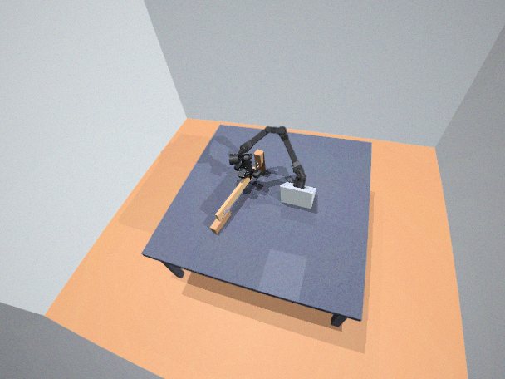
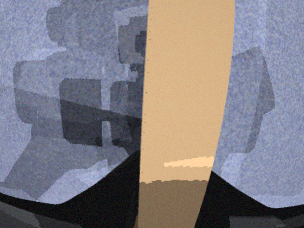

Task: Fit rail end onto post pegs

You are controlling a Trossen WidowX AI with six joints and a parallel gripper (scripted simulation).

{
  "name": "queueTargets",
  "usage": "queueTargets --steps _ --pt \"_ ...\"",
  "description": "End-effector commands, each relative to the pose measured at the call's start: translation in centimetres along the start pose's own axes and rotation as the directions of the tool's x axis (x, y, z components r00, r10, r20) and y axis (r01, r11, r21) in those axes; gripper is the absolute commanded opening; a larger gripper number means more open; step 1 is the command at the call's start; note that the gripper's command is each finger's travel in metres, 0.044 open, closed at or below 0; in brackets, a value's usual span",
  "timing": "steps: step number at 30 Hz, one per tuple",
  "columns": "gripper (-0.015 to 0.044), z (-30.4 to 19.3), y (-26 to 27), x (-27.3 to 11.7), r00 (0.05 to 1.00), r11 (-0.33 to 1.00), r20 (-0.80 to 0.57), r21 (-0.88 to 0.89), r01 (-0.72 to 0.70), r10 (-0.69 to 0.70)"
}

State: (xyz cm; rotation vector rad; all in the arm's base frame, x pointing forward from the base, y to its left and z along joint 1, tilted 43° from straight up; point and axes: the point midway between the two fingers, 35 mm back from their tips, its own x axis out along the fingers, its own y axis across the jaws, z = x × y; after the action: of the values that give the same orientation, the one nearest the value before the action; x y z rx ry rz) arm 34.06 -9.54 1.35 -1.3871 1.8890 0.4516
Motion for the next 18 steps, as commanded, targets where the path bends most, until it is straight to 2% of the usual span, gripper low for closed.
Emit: queueTargets --steps 1,18 --pt "0.0 -0.32 -0.07 -0.28 1.0 1.0 0.002 -0.002 0.006 -0.006" --pt "0.0 -0.81 -0.12 -0.5 1.0 1.0 0.002 -0.002 0.006 -0.006"
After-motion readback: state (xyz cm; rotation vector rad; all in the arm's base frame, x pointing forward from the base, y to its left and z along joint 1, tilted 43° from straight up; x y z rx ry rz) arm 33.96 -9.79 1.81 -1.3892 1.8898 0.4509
